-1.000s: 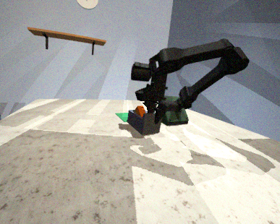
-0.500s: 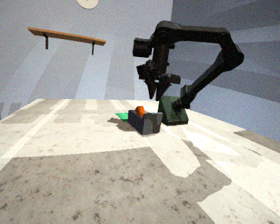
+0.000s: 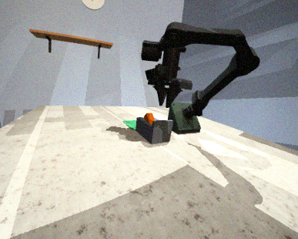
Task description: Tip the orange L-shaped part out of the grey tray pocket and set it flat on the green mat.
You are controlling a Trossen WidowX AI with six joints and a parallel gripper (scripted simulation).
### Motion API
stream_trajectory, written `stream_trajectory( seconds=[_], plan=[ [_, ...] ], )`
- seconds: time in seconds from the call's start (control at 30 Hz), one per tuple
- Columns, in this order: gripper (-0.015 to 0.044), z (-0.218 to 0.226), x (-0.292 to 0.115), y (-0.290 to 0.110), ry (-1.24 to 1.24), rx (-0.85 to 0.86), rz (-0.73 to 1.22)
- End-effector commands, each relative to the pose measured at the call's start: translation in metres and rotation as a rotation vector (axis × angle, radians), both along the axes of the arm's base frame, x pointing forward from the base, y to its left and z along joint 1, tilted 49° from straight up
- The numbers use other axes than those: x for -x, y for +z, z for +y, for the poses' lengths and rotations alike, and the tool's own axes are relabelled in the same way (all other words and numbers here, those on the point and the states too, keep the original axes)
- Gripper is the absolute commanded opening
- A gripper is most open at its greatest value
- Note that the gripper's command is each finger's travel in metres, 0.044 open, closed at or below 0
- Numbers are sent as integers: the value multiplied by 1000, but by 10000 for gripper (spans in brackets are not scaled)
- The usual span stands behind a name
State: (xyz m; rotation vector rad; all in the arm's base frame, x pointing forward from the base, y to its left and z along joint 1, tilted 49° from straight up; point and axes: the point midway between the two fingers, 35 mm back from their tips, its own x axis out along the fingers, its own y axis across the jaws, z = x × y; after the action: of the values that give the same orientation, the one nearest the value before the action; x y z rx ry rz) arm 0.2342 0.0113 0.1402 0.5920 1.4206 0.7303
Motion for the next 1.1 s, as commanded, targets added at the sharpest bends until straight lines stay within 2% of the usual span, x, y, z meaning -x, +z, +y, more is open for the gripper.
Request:
stream_trajectory(
  seconds=[0.0,0.13,0.23,0.27,0.67,0.73,1.07],
  plan=[
    [180,0,0,0,-3,1,0],
    [180,0,0,0,-3,1,0],
    [259,-4,-2,-3,-73,1,81],
    [280,-6,-3,-6,-120,1,135],
    [280,-46,-16,-49,-926,3,1071],
    [280,-51,-17,-54,-1015,3,1174],
    [280,-49,-17,-57,-1026,3,1187]
  ],
)
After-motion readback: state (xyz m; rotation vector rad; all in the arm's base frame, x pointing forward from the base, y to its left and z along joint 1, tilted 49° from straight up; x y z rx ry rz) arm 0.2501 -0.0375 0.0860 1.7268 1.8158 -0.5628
